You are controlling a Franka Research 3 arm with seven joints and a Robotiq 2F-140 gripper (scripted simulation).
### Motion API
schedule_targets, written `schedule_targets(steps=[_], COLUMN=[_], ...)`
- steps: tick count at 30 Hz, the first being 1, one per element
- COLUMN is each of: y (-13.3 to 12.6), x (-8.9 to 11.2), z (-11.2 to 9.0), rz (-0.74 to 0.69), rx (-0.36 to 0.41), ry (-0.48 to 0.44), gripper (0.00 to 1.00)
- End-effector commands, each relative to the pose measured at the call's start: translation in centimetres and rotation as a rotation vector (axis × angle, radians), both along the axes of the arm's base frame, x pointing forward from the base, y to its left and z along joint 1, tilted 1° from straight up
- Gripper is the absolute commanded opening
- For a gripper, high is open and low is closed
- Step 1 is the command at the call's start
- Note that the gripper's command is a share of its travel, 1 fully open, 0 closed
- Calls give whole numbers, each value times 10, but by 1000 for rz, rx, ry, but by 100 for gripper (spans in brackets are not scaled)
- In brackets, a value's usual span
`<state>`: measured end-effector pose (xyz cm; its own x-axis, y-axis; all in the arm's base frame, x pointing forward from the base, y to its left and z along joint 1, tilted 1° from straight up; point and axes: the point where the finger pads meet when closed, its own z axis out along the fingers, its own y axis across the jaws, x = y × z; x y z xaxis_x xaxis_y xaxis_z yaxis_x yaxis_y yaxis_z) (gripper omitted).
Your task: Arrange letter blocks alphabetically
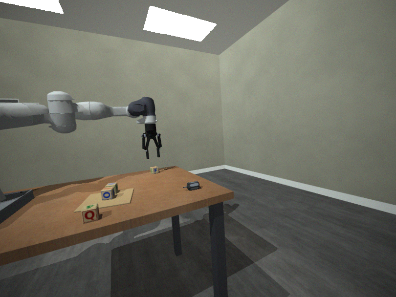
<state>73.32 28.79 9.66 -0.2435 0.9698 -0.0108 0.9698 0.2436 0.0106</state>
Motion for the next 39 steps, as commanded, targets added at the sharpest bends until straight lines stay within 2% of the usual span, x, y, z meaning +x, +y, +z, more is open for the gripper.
schedule_targets(steps=[1,27,39], y=[0,0,0], x=[-1,-1,0], z=[-1,-7,-23], rz=[-13,-13,-13], rx=[0,0,0], ry=[4,4,4], gripper=[55,55,55])
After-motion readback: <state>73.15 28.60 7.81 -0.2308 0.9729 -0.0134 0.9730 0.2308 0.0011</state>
